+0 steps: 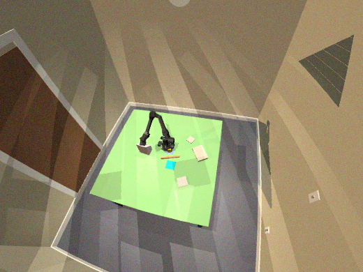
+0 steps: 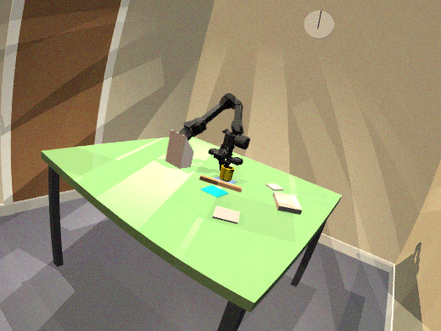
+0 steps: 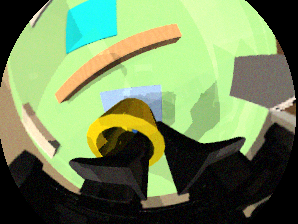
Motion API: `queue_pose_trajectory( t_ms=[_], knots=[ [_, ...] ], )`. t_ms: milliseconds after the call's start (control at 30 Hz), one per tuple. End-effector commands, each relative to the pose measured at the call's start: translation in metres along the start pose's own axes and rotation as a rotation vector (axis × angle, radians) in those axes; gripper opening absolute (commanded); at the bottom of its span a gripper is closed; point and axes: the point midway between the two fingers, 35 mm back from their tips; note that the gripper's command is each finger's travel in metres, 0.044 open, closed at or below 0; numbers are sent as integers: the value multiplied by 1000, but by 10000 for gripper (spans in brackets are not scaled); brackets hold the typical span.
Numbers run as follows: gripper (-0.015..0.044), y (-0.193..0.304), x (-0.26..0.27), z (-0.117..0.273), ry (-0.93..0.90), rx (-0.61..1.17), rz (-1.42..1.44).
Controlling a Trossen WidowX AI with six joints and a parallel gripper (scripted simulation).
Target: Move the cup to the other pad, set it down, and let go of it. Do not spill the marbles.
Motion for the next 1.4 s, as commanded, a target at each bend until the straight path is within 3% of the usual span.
queue_pose_trajectory(
  t_ms=[0,433,1367],
  knots=[
    [0,0,3,10,-8,-1,7],
    [0,-5,-3,44,-6,4,0],
    [0,-19,-1,41,-2,1,-7]
  ],
)
Point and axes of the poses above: the point midway between the two fingers, 35 mm back from their tips, its own z axis back along the fingers, its own x axis across the jaws, y = z × x
